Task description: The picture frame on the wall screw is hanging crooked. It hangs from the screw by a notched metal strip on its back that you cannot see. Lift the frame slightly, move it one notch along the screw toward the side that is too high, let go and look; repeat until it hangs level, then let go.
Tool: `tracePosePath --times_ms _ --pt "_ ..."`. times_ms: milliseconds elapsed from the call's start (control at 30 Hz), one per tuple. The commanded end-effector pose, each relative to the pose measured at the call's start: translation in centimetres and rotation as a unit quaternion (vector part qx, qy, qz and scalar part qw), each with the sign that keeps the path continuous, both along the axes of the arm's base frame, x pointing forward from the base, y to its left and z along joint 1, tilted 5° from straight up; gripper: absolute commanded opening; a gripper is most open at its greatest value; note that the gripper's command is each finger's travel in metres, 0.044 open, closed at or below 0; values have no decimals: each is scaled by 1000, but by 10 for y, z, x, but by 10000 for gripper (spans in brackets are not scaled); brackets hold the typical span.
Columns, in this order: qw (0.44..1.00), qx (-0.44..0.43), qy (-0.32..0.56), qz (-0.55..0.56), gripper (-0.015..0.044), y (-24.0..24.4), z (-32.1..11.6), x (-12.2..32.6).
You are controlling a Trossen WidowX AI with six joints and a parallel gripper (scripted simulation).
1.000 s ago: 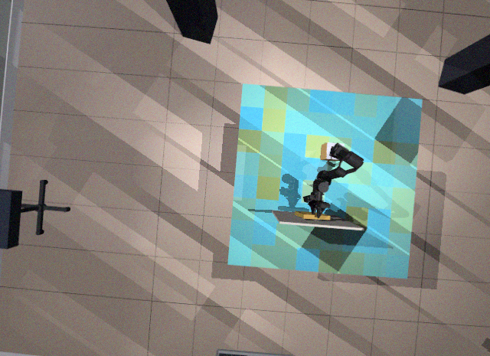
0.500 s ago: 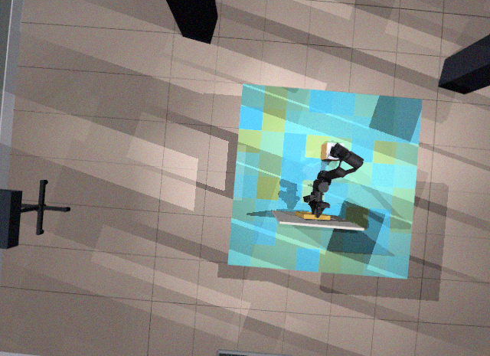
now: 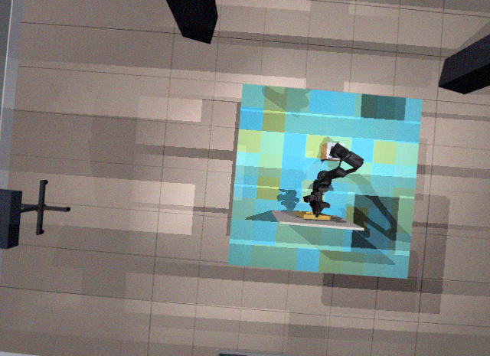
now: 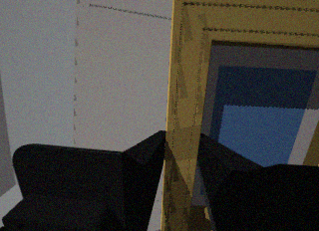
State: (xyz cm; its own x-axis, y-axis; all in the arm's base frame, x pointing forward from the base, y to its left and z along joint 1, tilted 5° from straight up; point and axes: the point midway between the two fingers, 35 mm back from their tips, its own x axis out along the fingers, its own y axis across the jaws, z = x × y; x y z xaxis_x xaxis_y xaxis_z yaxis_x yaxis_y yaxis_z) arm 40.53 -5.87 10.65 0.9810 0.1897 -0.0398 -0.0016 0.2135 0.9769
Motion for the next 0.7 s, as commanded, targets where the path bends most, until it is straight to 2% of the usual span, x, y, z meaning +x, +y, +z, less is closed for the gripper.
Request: tracePosePath --times_ms 0,667 --pt "1000 2 1 -2 0 -1 0 0" --pt "1000 2 1 -2 0 1 5 0"
